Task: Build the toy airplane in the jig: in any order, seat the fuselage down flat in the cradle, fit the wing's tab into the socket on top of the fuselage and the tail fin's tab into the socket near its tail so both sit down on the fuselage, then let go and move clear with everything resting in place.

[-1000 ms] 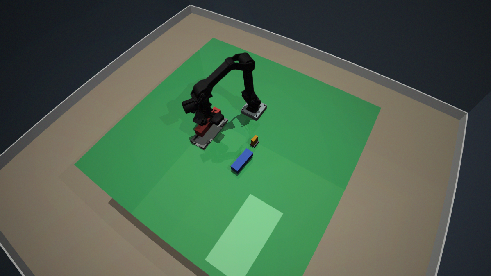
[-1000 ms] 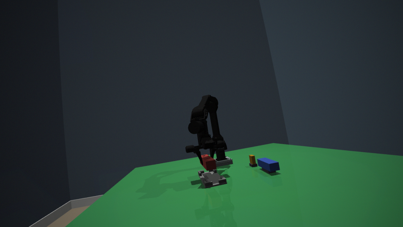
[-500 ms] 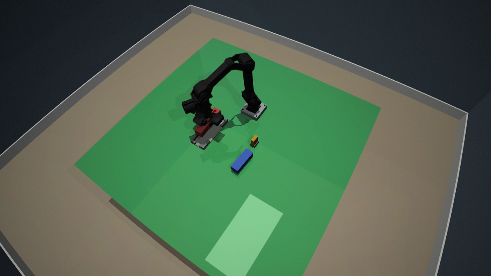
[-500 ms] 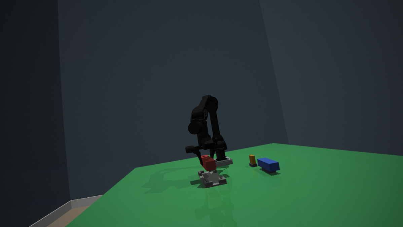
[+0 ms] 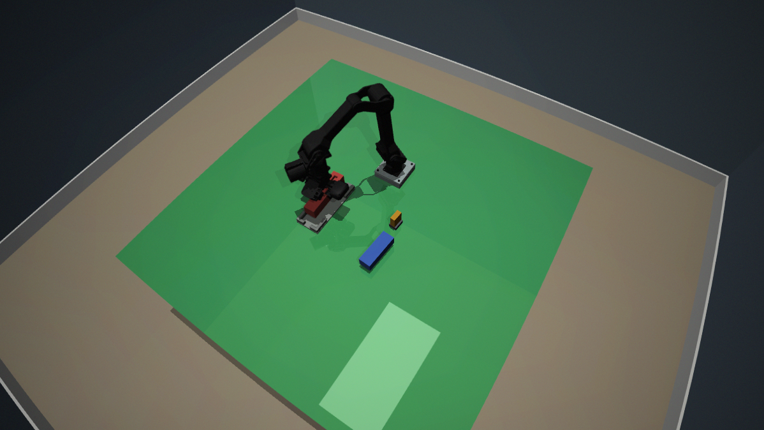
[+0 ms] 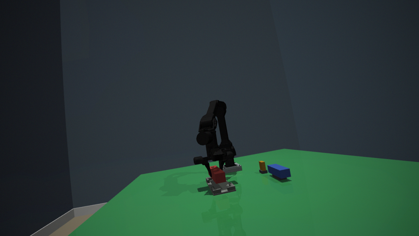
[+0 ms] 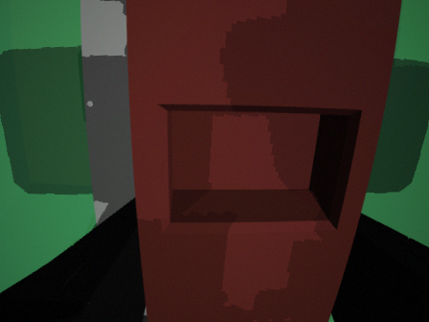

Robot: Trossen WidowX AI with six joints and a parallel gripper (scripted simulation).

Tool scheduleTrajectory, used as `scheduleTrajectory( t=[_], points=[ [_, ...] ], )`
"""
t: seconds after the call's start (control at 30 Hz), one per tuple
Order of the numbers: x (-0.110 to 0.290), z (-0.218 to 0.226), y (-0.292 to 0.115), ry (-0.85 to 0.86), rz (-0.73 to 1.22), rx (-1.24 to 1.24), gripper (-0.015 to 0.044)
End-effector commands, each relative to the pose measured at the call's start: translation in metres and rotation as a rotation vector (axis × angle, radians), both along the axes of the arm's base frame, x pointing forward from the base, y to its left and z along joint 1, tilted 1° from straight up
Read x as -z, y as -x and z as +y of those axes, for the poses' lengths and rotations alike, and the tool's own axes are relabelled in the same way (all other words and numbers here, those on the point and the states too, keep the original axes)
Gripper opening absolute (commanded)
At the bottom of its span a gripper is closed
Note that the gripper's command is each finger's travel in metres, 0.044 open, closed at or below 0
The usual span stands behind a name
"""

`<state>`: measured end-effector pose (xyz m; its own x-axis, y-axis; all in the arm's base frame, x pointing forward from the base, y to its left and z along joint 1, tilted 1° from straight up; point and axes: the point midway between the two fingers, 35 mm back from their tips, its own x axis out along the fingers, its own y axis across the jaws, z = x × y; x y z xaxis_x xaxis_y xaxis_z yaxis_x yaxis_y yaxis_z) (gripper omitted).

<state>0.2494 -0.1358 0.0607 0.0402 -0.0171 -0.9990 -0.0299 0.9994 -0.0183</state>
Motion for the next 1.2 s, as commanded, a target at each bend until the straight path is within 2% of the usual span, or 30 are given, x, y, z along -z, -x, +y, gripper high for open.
scheduleTrajectory(
  t=[0.0,0.27,0.47,0.63,1.17],
  points=[
    [0.006,0.0007,-0.0006,-0.004,-0.003,-0.003,0.0195],
    [0.0147,0.001,-0.0005,-0.004,-0.003,-0.003,0.0195],
    [0.013,0.0005,0.0002,-0.001,0.002,-0.001,0.0155],
    [0.013,0.0005,0.0002,-0.001,0.002,-0.001,0.0024],
    [0.013,0.0005,0.0002,-0.001,0.002,-0.001,0.044]
  ],
)
